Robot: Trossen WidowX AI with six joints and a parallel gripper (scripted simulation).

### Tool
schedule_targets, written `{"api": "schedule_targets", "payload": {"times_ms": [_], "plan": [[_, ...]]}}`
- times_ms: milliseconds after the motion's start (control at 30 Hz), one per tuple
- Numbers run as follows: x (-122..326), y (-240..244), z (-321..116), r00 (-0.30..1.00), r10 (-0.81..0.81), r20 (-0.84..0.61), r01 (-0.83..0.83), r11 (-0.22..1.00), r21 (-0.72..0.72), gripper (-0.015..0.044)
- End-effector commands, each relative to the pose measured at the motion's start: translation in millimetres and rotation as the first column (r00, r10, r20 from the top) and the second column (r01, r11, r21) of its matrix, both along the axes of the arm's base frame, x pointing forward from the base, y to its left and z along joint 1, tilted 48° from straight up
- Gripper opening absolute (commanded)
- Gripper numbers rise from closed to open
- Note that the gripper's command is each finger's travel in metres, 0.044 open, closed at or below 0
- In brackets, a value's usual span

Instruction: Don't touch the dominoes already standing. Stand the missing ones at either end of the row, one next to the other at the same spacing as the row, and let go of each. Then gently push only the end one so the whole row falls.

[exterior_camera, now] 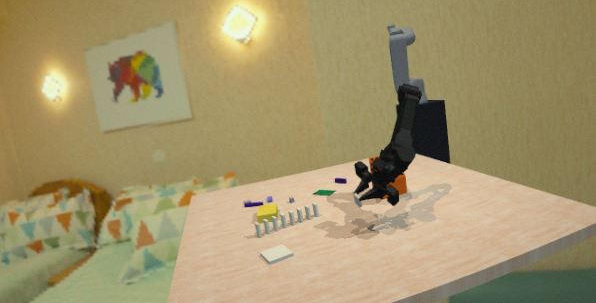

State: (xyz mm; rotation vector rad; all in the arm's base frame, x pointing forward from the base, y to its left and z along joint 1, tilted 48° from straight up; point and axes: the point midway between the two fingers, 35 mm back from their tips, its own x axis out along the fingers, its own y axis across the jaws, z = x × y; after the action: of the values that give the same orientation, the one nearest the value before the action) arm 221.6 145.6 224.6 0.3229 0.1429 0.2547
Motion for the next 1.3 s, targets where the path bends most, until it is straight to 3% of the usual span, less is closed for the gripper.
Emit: {"api": "schedule_targets", "payload": {"times_ms": [0,533,1267], "plan": [[-8.6,-4.3,2.4,0.999,-0.033,0.041,0.028,0.994,0.104,0.0107],[-39.2,-30.7,-3.5,0.986,-0.152,0.074,0.096,0.863,0.496,0.0107],[-39.4,-30.9,-3.7,0.985,-0.153,0.073,0.097,0.861,0.500,0.0107]]}}
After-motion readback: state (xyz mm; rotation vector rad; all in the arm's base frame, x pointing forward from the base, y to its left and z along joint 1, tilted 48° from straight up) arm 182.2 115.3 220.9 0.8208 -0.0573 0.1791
